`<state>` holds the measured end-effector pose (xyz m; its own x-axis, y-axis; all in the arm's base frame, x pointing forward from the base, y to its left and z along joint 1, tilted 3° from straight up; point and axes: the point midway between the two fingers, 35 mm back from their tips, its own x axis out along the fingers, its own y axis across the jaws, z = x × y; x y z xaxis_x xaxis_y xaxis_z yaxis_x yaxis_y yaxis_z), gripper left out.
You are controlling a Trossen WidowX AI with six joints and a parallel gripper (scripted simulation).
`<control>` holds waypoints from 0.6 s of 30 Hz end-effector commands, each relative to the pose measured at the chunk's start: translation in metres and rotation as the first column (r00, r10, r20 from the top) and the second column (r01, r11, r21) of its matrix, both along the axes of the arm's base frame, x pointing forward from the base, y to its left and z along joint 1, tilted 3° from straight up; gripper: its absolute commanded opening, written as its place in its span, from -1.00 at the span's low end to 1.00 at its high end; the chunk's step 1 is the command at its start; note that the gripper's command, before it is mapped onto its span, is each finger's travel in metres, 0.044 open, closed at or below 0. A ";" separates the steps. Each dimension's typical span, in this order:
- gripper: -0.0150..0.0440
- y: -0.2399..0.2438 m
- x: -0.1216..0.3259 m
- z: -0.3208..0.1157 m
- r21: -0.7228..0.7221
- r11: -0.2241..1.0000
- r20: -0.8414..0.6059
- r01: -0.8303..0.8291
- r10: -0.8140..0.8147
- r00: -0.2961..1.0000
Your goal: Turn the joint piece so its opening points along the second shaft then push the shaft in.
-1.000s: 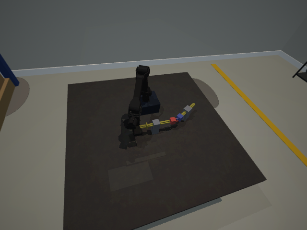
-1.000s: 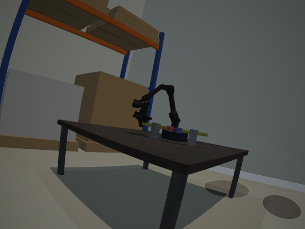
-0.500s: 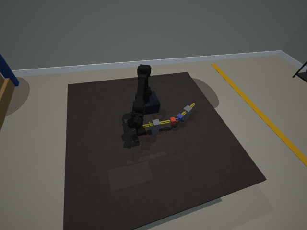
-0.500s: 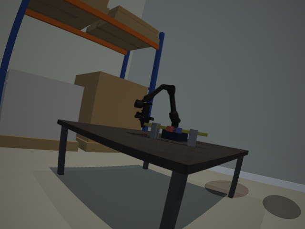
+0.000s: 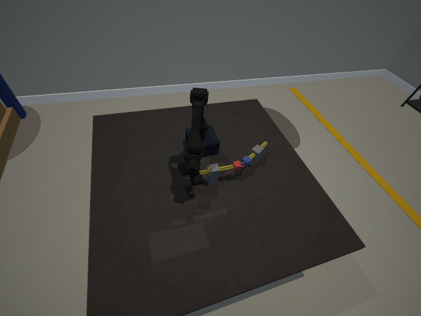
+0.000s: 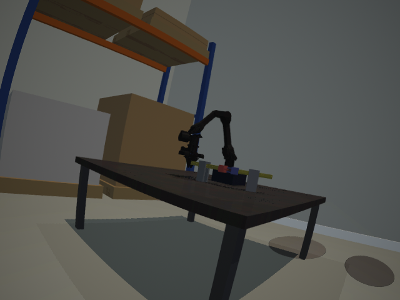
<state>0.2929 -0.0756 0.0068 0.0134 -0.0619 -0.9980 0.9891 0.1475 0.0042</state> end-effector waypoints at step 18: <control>-0.09 0.000 0.000 0.000 0.000 1.000 -0.001 -0.001 0.001 1.000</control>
